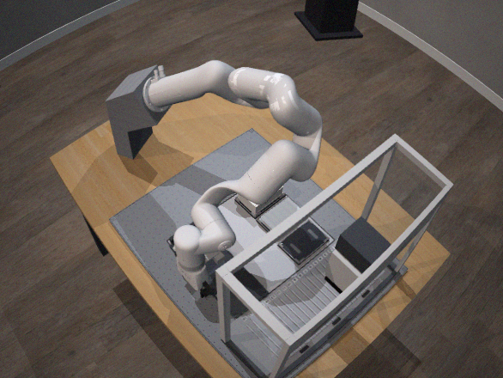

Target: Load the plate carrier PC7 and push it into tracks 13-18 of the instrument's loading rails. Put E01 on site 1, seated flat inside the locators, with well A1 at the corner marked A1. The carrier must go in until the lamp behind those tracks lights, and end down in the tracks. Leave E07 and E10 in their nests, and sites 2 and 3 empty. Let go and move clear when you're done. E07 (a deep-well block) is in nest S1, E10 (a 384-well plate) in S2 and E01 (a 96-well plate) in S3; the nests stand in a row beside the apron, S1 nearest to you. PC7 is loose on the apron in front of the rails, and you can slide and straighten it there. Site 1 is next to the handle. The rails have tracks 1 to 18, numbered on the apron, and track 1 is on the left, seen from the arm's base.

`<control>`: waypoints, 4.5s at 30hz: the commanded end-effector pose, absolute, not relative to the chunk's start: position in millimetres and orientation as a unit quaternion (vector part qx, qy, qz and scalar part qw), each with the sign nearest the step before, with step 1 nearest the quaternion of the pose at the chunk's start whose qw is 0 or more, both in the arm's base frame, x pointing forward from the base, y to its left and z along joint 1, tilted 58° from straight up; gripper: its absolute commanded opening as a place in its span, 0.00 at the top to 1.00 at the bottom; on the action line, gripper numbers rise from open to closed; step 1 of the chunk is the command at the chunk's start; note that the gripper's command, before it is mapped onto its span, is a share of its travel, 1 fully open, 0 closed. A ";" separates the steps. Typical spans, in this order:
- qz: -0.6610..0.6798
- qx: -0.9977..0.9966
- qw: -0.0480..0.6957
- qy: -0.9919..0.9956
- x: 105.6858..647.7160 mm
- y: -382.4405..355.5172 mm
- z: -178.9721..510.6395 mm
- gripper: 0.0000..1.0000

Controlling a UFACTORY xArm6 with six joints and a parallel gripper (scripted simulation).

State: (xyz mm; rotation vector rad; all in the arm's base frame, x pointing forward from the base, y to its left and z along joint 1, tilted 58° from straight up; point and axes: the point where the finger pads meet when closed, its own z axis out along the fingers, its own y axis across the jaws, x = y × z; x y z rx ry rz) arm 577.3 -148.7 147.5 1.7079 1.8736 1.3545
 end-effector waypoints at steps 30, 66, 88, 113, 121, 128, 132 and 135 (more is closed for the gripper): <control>0.467 0.589 0.134 0.646 573.5 -136.7 153.9 0.00; 0.467 0.589 0.134 0.646 575.6 -143.7 151.0 0.00; 0.467 0.589 0.134 0.646 579.2 -155.6 145.9 0.00; 0.467 0.589 0.134 0.646 583.0 -168.0 140.7 0.00; 0.467 0.589 0.134 0.646 584.4 -172.7 138.7 0.00; 0.467 0.589 0.134 0.646 585.1 -174.8 137.8 0.00; 0.467 0.589 0.134 0.646 585.1 -174.9 137.8 0.00; 0.467 0.589 0.134 0.646 581.5 -177.1 140.4 0.00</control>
